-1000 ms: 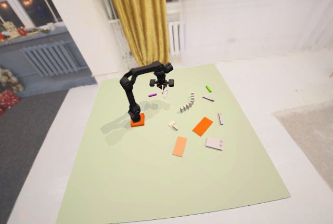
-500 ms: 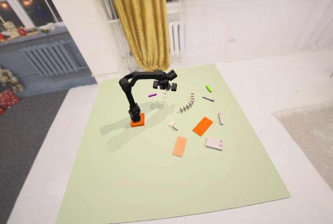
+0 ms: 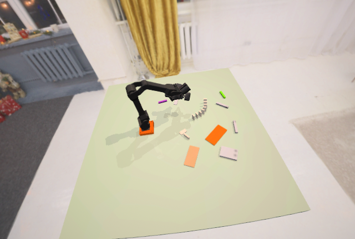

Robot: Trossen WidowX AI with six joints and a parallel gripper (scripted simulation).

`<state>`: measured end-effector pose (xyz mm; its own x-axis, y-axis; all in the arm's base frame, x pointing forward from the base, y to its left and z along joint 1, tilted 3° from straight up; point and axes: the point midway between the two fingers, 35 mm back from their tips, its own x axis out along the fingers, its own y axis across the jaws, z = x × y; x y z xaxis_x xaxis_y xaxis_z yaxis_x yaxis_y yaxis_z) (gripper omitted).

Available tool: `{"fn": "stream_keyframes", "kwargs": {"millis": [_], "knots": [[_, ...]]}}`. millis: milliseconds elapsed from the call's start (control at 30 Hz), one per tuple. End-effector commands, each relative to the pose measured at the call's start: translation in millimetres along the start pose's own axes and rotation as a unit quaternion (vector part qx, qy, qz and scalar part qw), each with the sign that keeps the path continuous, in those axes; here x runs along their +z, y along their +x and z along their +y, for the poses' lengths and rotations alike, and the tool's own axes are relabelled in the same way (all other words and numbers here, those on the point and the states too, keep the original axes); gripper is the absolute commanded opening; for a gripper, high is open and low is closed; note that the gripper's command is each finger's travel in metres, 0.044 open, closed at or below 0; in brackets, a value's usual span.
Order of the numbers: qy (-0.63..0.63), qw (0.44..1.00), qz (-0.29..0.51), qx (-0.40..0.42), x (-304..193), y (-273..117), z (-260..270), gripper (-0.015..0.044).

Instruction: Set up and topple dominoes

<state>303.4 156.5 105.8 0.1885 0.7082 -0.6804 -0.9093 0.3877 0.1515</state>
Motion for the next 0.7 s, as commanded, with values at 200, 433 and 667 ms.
{"fn": "stream_keyframes", "kwargs": {"millis": [200,433,667], "knots": [[-0.008,0.994,-0.105,0.011,-5,-9,-1,0.0022],[-0.025,0.984,-0.176,0.018,-11,-19,3,0.0022],[-0.049,0.969,-0.240,0.026,-18,-32,11,0.0022]]}}
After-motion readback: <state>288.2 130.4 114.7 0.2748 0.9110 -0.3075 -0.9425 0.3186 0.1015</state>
